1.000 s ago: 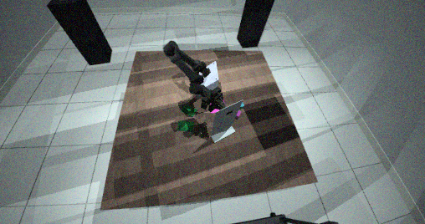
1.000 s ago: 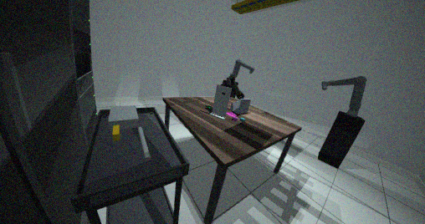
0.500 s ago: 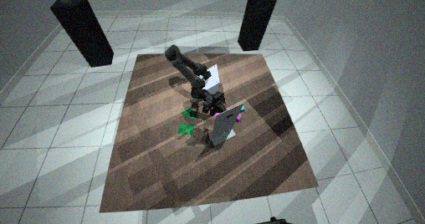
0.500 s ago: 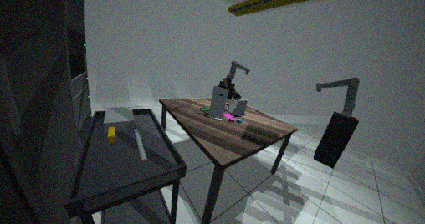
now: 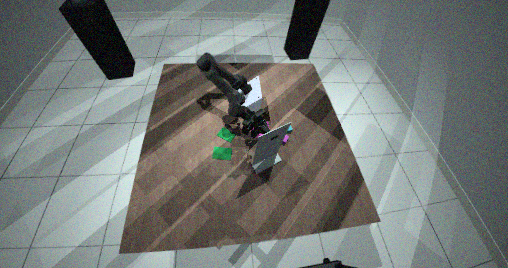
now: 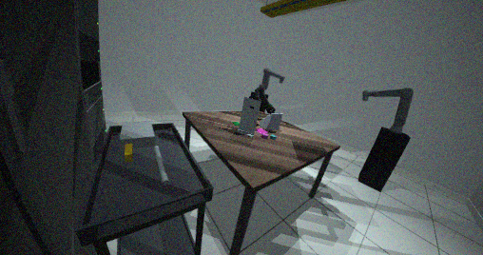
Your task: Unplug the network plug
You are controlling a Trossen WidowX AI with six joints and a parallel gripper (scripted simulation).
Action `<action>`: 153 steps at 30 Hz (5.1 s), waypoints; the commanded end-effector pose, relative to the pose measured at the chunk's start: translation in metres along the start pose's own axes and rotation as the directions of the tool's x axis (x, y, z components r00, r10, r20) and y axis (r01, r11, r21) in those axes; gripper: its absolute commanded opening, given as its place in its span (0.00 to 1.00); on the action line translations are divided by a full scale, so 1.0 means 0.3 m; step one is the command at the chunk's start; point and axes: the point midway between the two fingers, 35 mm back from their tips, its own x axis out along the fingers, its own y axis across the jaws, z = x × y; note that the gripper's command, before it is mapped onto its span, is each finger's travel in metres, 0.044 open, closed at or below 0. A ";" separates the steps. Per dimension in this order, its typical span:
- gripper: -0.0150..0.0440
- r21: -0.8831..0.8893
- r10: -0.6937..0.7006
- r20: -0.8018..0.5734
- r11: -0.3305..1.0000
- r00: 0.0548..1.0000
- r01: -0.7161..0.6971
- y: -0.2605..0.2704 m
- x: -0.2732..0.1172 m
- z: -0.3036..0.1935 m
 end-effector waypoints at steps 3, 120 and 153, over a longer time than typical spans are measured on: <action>0.25 0.004 -0.001 0.003 1.000 1.000 0.001 0.000 0.000 0.002; 0.25 0.004 -0.004 0.001 1.000 1.000 0.004 0.000 -0.198 -0.040; 0.25 0.007 -0.004 0.000 1.000 1.000 0.004 0.189 -0.275 -0.070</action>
